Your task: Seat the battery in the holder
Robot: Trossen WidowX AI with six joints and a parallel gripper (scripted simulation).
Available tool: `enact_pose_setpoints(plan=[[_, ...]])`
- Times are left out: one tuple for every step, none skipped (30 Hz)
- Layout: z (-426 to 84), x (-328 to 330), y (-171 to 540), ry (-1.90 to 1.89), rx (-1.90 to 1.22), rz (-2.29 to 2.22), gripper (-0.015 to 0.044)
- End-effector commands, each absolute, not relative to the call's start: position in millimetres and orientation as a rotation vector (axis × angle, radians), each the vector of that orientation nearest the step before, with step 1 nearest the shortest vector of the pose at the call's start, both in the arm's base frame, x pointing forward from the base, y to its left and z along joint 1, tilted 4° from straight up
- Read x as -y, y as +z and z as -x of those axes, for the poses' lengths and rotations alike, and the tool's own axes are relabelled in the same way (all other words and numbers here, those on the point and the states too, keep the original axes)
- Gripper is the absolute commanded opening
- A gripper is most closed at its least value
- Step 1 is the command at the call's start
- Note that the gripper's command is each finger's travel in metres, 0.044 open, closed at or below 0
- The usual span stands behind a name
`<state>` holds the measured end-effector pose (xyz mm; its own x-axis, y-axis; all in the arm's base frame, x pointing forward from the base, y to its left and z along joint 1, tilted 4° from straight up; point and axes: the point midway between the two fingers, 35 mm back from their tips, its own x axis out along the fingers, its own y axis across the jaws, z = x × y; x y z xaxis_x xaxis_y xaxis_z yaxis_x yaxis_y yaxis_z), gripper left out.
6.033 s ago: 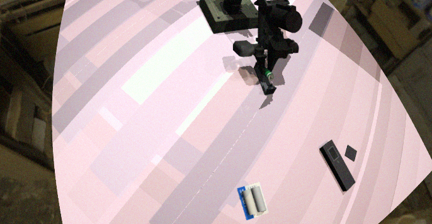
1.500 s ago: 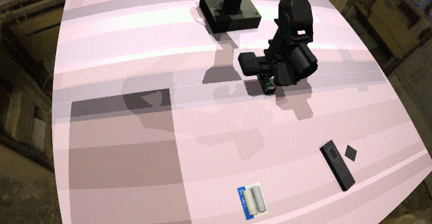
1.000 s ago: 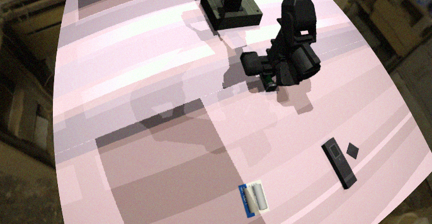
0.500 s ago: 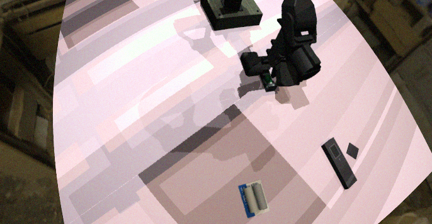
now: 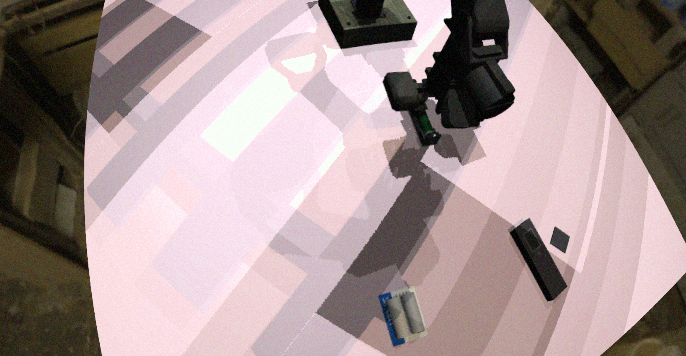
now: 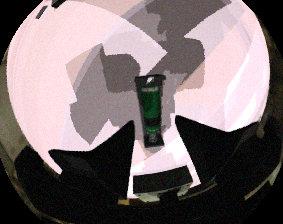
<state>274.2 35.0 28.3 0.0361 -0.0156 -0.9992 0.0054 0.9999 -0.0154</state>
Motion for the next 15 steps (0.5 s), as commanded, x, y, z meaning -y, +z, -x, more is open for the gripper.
enact_pose_setpoints(plan=[[-277, -35, 65, -0.019, -1.505, 0.008, 0.0321], [-276, -35, 76, -0.017, -1.507, 0.007, 0.0347], [-274, -35, 84, -0.015, -1.508, 0.006, 0.0374], [-273, -35, 89, -0.014, -1.510, 0.005, 0.0400], [-272, -35, 91, -0.014, -1.511, 0.005, 0.0426], [-273, -35, 91, -0.014, -1.510, 0.005, 0.0440], [-273, -35, 91, -0.014, -1.510, 0.005, 0.0440], [-273, -35, 91, -0.014, -1.510, 0.005, 0.0440], [-273, -35, 91, -0.014, -1.510, 0.005, 0.0440], [-273, -35, 91, -0.014, -1.510, 0.005, 0.0440], [-273, -35, 91, -0.014, -1.510, 0.005, 0.0440], [-273, -35, 91, -0.014, -1.510, 0.005, 0.0440], [-273, -35, 91, -0.014, -1.510, 0.005, 0.0440], [-273, -35, 91, -0.014, -1.510, 0.005, 0.0440], [-273, -35, 91, -0.014, -1.510, 0.005, 0.0440]])
